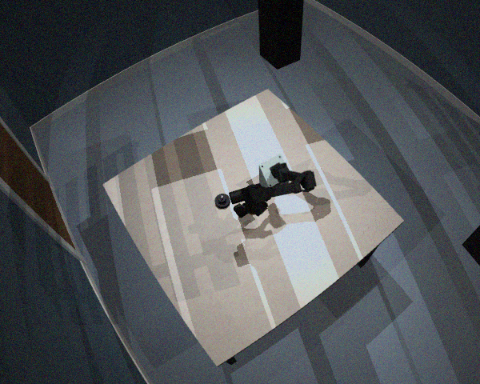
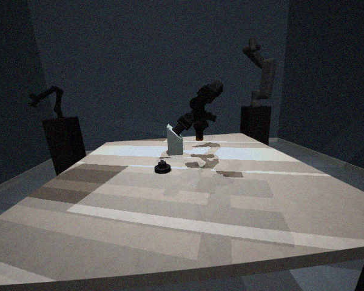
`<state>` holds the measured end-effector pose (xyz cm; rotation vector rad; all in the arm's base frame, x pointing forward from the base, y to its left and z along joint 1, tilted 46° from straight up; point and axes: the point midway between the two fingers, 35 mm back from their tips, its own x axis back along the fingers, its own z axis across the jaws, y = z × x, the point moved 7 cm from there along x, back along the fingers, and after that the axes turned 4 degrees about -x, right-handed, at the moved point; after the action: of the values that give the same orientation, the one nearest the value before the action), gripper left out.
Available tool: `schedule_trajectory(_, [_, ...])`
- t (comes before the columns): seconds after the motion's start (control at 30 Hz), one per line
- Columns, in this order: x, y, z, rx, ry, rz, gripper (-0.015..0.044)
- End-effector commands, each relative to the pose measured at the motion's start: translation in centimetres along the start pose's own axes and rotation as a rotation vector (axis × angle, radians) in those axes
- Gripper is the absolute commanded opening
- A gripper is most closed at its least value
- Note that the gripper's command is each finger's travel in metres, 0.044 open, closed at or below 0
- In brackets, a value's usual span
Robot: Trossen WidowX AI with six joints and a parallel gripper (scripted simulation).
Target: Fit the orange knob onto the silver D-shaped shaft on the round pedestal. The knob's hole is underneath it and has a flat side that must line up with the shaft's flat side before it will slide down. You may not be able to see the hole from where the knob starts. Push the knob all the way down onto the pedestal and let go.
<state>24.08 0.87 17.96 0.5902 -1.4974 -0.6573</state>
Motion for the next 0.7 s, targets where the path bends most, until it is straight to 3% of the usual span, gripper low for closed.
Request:
schedule_trajectory(0.0, [0.4, 0.1, 0.1, 0.004, -0.009, -0.004, 0.0])
schedule_trajectory(0.67, [3.4, -1.2, 2.9, -0.005, -0.401, -0.025, 0.0])
